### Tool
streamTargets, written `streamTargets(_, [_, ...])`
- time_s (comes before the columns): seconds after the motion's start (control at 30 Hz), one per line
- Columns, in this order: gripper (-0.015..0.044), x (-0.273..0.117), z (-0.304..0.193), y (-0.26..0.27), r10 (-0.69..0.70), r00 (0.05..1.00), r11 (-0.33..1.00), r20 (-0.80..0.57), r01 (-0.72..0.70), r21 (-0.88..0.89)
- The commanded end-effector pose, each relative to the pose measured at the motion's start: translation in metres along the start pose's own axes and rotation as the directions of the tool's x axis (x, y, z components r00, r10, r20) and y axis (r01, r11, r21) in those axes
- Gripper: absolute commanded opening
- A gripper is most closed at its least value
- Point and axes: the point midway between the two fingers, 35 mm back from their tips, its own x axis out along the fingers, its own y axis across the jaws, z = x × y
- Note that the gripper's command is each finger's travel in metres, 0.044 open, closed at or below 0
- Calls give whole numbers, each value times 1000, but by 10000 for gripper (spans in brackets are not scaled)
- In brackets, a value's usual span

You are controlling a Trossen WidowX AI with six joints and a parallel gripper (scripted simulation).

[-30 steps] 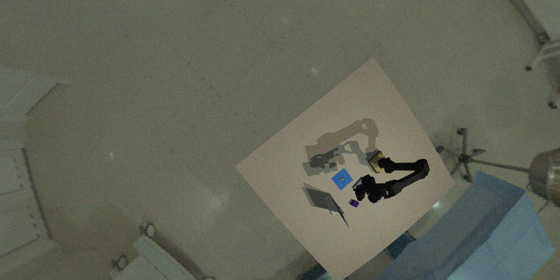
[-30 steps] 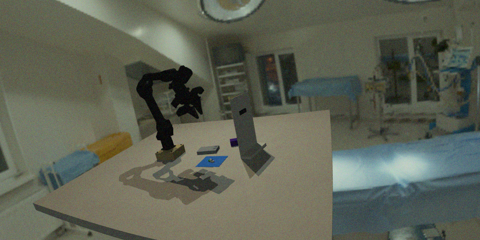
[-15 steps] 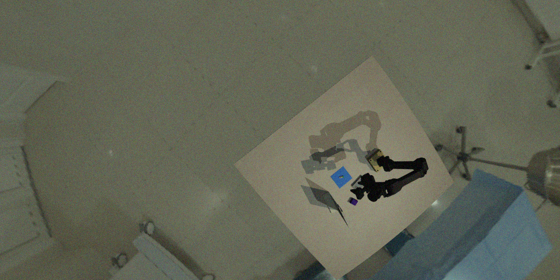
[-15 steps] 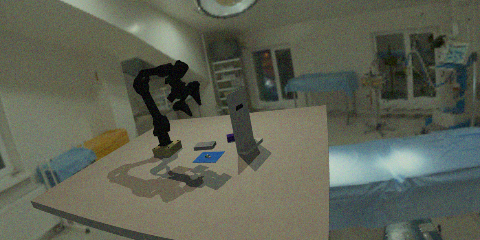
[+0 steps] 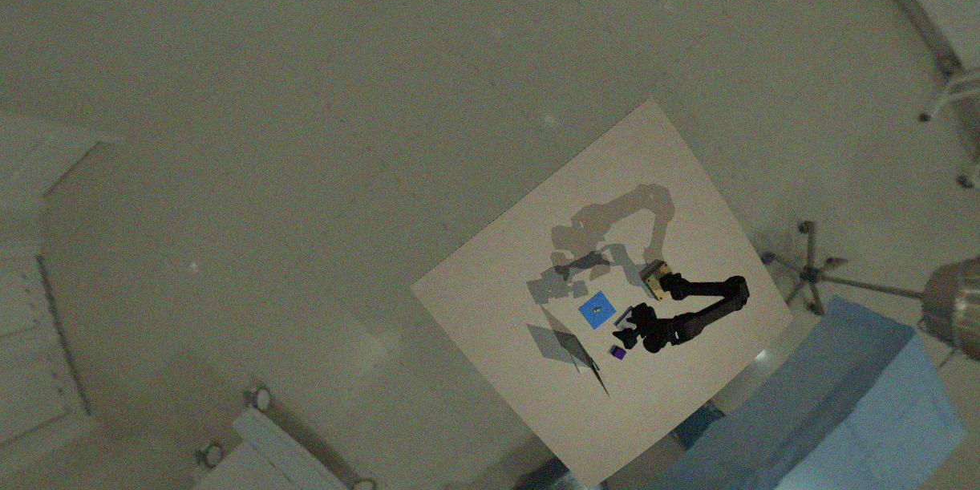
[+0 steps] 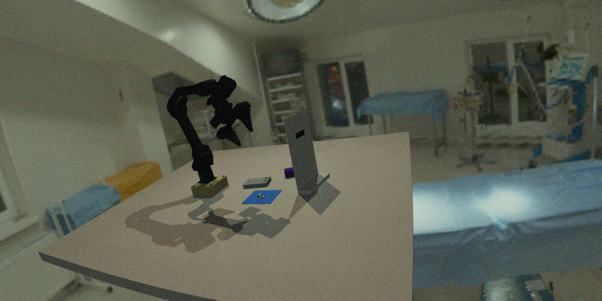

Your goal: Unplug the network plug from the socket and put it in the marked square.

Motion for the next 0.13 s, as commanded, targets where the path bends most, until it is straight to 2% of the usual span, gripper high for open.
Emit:
streamTargets(0.0, [440,0,1,0,-1,1000,1000,5,1,6])
streamTargets(0.1, [440,0,1,0,-1,1000,1000,5,1,6])
